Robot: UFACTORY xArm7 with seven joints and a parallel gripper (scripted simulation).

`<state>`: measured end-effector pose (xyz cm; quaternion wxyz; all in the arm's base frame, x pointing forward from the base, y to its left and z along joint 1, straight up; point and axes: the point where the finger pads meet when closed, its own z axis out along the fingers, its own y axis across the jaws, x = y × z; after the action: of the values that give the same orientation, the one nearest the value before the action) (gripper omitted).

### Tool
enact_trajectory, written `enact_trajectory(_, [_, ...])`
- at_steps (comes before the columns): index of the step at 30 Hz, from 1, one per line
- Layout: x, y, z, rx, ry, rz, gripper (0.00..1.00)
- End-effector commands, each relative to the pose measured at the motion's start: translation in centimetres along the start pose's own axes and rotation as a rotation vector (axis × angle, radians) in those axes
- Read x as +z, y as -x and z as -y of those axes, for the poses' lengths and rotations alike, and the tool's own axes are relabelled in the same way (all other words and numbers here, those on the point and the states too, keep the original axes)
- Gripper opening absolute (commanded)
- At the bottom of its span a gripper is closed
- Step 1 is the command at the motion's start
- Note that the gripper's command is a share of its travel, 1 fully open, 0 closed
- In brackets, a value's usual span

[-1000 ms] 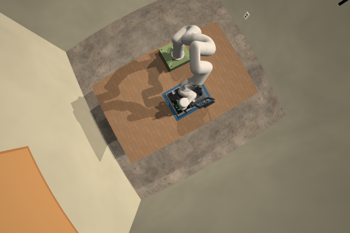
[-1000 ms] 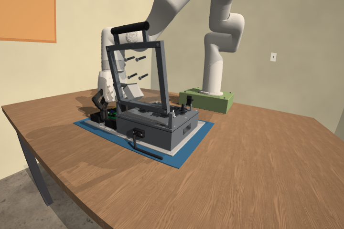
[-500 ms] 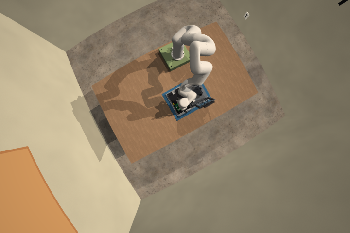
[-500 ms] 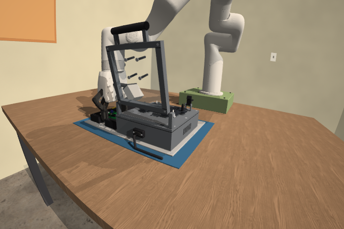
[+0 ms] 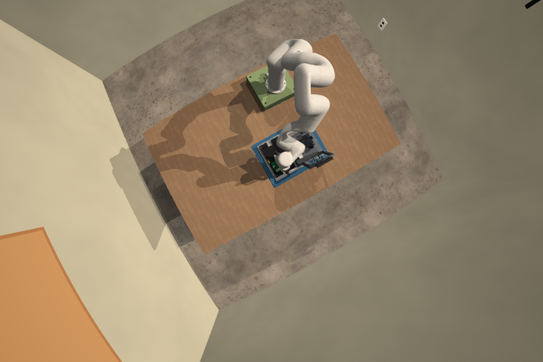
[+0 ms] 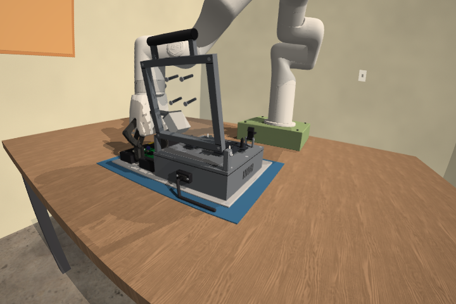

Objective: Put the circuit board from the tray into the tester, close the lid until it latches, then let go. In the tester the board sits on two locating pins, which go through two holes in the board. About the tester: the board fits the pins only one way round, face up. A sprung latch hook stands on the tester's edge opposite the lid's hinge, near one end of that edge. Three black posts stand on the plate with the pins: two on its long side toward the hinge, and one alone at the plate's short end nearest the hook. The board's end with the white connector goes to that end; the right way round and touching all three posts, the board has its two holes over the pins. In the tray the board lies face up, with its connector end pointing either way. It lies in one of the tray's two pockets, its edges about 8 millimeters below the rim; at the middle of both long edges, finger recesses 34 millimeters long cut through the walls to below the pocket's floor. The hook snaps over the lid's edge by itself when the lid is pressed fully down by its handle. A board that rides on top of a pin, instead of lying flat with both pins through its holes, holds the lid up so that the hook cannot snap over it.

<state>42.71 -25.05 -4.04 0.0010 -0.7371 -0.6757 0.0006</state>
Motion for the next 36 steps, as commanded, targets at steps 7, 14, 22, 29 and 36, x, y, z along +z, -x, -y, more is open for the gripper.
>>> enact_trajectory(7, [-0.16, 0.09, -0.13, 0.000, 0.004, 0.002, 0.85])
enact_trajectory(14, [-0.16, 0.09, -0.13, 0.000, 0.004, 0.002, 0.85])
enact_trajectory(22, [-0.16, 0.09, -0.13, 0.000, 0.004, 0.002, 0.81])
enact_trajectory(29, [-0.16, 0.09, -0.13, 0.000, 0.004, 0.002, 0.79])
enact_trajectory(36, [-0.16, 0.09, -0.13, 0.000, 0.004, 0.002, 0.79])
